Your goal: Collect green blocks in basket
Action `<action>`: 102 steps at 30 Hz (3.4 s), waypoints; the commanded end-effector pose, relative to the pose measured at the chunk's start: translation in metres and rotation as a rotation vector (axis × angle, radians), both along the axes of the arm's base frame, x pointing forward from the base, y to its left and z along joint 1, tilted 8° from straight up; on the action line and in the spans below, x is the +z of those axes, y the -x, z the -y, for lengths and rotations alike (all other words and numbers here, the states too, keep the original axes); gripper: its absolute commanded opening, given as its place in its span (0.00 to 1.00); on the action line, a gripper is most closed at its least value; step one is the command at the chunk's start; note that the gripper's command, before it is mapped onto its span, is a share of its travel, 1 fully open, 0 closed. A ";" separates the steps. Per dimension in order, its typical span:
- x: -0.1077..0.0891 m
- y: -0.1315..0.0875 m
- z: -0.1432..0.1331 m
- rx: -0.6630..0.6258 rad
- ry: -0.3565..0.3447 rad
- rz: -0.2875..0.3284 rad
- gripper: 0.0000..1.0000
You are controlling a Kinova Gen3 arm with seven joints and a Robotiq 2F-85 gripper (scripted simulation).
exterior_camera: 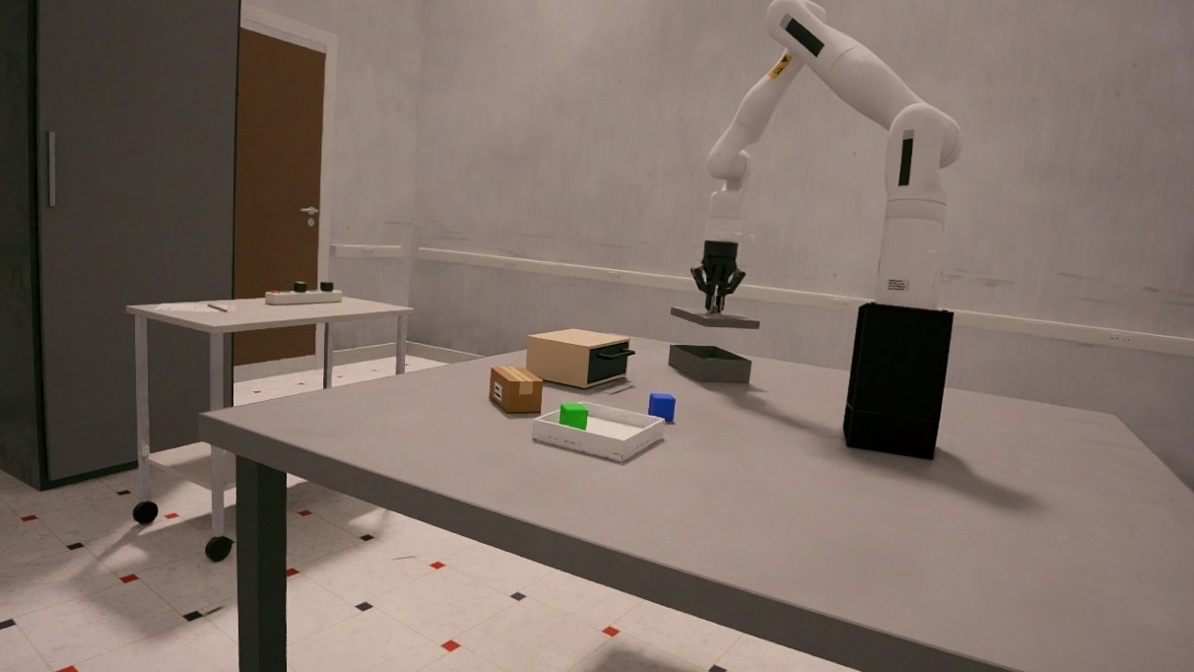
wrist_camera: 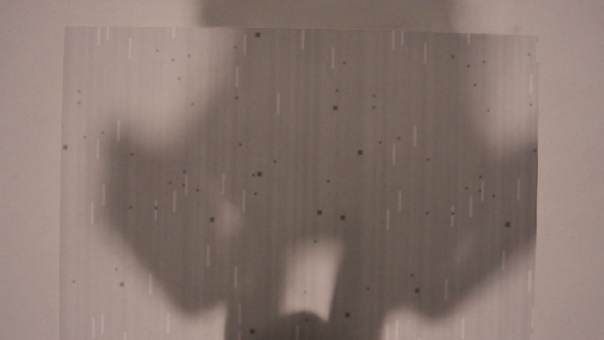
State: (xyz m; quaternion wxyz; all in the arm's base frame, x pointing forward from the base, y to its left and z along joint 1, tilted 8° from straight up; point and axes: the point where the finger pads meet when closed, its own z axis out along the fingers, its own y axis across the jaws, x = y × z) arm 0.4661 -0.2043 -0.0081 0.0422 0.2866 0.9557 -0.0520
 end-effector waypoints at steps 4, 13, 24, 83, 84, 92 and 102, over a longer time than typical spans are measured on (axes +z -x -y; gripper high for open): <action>0.017 0.000 -0.002 0.000 0.001 0.002 0.10; 0.024 0.001 -0.003 0.000 0.001 0.002 0.10; 0.026 -0.004 -0.006 0.016 0.001 0.000 0.10; 0.009 -0.123 -0.119 0.438 0.023 -0.053 0.10; 0.008 -0.123 -0.119 0.438 0.023 -0.053 0.10; -0.002 -0.124 -0.117 0.438 0.023 -0.053 0.10; -0.016 -0.125 -0.116 0.438 0.023 -0.053 0.10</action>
